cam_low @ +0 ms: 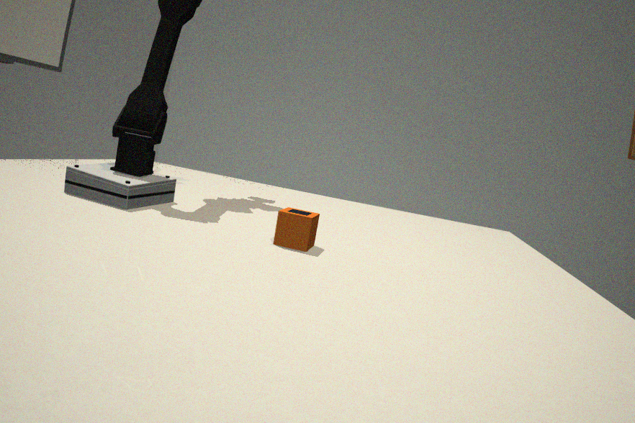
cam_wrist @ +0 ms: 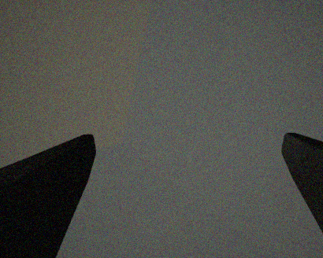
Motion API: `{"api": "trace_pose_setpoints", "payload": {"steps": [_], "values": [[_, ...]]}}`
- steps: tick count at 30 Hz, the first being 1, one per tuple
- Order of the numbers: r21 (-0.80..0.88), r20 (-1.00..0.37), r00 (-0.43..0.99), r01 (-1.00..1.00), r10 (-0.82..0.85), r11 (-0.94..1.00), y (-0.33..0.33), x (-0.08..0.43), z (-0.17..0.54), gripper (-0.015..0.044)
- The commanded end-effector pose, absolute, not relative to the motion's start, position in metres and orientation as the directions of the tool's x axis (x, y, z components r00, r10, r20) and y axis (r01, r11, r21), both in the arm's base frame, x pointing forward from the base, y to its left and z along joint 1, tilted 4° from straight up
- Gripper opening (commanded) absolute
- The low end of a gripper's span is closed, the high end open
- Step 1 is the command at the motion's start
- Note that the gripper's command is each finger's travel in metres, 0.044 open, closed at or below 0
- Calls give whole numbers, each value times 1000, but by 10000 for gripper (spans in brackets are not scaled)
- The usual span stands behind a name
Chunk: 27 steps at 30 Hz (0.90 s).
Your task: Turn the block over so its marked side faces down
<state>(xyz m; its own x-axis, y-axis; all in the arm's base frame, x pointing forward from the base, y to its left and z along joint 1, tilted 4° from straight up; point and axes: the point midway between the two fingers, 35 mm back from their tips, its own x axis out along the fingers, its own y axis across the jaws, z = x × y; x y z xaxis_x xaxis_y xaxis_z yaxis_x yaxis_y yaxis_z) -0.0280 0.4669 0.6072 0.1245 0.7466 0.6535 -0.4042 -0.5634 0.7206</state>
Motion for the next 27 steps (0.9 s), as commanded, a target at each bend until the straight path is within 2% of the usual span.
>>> {"api": "trace_pose_setpoints", "payload": {"steps": [1,7,12,20,27], "values": [[750,565,193,-525,802,-403,485,23,582,440],[748,424,330,-653,844,-120,493,111,543,440],[717,286,457,-685,842,129,485,186,505,440],[621,26,654,-603,756,500,438,303,435,440],[487,-158,756,-500,635,716,372,379,383,440]]}}
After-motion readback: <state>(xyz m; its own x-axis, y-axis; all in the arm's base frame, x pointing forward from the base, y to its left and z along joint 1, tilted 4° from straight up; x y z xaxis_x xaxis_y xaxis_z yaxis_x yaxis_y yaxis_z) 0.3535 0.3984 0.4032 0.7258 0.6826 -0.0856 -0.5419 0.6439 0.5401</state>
